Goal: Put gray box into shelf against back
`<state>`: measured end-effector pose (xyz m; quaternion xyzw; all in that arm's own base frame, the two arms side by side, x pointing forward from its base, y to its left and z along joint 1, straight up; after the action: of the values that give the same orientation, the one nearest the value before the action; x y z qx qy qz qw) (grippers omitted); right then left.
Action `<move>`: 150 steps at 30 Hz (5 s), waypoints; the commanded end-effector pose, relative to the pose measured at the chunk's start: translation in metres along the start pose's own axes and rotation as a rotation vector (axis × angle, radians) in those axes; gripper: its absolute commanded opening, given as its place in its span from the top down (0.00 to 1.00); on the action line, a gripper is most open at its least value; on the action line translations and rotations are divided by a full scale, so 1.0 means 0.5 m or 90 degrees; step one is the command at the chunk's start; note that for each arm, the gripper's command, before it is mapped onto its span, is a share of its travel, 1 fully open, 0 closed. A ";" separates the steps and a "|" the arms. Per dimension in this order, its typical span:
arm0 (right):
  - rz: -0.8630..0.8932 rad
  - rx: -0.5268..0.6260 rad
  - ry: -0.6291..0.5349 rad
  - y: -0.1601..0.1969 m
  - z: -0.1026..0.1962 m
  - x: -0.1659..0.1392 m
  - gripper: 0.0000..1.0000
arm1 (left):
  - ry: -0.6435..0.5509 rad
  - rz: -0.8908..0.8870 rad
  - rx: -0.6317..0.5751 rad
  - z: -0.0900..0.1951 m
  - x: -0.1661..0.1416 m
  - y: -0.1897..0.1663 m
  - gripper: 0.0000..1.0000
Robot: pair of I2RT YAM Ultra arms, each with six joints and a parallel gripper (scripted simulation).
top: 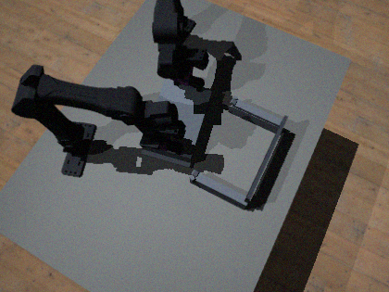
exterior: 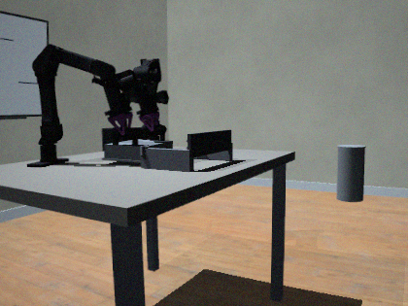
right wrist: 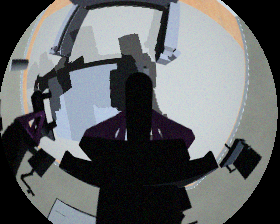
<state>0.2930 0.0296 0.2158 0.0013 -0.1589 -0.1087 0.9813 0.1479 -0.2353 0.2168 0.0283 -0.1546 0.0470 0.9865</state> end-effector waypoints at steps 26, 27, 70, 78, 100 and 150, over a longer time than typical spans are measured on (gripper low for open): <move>0.006 0.013 -0.111 0.002 0.082 0.049 0.85 | -0.081 0.020 -0.030 0.075 0.033 0.012 0.85; 0.007 0.013 -0.110 0.003 0.086 0.049 0.85 | -0.081 0.017 -0.029 0.077 0.036 0.014 0.85; -0.052 0.008 -0.133 0.014 0.169 0.040 0.85 | -0.104 -0.022 -0.074 0.149 0.082 0.009 0.85; -0.083 -0.012 -0.107 0.011 0.146 0.012 0.85 | -0.106 -0.055 -0.081 0.147 0.089 0.008 0.85; -0.122 -0.018 -0.115 0.013 0.157 -0.002 0.85 | -0.111 -0.092 -0.092 0.146 0.102 0.010 0.85; -0.108 -0.003 -0.139 0.019 0.160 0.005 0.85 | -0.111 -0.092 -0.093 0.127 0.090 0.006 0.85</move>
<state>0.2651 0.0370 0.2620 -0.0177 -0.1840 -0.1984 0.9625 0.1657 -0.2321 0.2628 0.0138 -0.1774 -0.0451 0.9830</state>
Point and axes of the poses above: on each arm, the point where the finger pads meet when closed, its own z axis back along the fingers, its own y axis across the jaws, x = y × z, the point moved 10 cm from there along z, back along the fingers, and after that the axes turned 6 degrees about -z, right-handed, at the moved point
